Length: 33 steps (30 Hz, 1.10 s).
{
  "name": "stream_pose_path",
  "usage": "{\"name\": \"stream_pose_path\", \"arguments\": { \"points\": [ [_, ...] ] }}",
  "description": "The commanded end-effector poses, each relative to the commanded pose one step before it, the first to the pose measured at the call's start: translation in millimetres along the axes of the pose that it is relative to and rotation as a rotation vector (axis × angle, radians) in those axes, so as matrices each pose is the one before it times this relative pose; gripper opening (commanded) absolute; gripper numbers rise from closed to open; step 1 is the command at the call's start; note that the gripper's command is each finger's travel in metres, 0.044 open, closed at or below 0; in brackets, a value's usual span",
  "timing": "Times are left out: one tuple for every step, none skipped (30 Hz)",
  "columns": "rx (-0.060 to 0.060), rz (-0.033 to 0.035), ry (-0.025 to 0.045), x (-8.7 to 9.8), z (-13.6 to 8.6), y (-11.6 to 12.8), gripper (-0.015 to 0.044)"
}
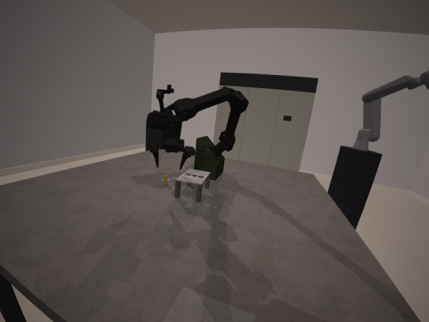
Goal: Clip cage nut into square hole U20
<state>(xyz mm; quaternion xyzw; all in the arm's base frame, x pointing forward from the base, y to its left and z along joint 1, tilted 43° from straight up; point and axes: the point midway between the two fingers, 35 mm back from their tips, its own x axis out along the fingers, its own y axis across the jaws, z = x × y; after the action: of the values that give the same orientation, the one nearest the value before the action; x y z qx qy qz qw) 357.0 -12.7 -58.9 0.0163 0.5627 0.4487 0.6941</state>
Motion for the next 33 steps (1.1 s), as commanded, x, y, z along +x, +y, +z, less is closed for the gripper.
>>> {"name": "stream_pose_path", "arguments": {
  "points": [
    [-0.1109,0.06085,0.02594,7.52,-68.41,-15.28,0.0440],
    [-0.0178,0.00801,-0.00060,0.87,-8.55,-0.34,0.0440],
    [-0.0059,0.00271,-0.00034,0.30,-2.80,-0.01,0.0440],
    [-0.0002,0.00009,-0.00001,0.01,-0.09,0.00,0.0440],
    [0.0000,0.00000,0.00000,0.00,0.00,0.00,0.0440],
    [0.0000,0.00000,0.00000,0.00,0.00,0.00,0.0440],
    [0.0000,0.00000,0.00000,0.00,0.00,0.00,0.0440],
    [0.0000,0.00000,0.00000,0.00,0.00,0.00,0.0440],
    [0.0000,0.00000,0.00000,0.00,0.00,0.00,0.0440],
    [0.0000,0.00000,0.00000,0.00,0.00,0.00,0.0440],
    [0.0000,0.00000,0.00000,0.00,0.00,0.00,0.0414],
    [0.0000,0.00000,0.00000,0.00,0.00,0.00,0.0387],
    [0.0000,0.00000,0.00000,0.00,0.00,0.00,0.0361],
    [0.0000,0.00000,0.00000,0.00,0.00,0.00,0.0335],
    [0.0000,0.00000,0.00000,0.00,0.00,0.00,0.0309],
    [0.0000,0.00000,0.00000,0.00,0.00,0.00,0.0282],
    [0.0000,0.00000,0.00000,0.00,0.00,0.00,0.0256],
    [0.0000,0.00000,0.00000,0.00,0.00,0.00,0.0230],
    [0.0000,0.00000,0.00000,0.00,0.00,0.00,0.0204],
    [0.0000,0.00000,0.00000,0.00,0.00,0.00,0.0178],
    [0.0000,0.00000,0.00000,0.00,0.00,0.00,0.0151],
    [0.0000,0.00000,0.00000,0.00,0.00,0.00,0.0125],
    [0.0000,0.00000,0.00000,0.00,0.00,0.00,0.0120],
    [0.0000,0.00000,0.00000,0.00,0.00,0.00,0.0120],
    [0.0000,0.00000,0.00000,0.00,0.00,0.00,0.0120],
    [0.0000,0.00000,0.00000,0.00,0.00,0.00,0.0120],
    [0.0000,0.00000,0.00000,0.00,0.00,0.00,0.0120],
    [0.0000,0.00000,0.00000,0.00,0.00,0.00,0.0120],
    [0.0000,0.00000,0.00000,0.00,0.00,0.00,0.0120],
    [0.0000,0.00000,0.00000,0.00,0.00,0.00,0.0120],
    [0.0000,0.00000,0.00000,0.00,0.00,0.00,0.0120],
    [0.0000,-0.00002,-0.00003,2.00,0.05,-0.09,0.0120],
    [0.0000,0.00000,-0.00011,5.99,0.13,-0.19,0.0120]
  ]
}}
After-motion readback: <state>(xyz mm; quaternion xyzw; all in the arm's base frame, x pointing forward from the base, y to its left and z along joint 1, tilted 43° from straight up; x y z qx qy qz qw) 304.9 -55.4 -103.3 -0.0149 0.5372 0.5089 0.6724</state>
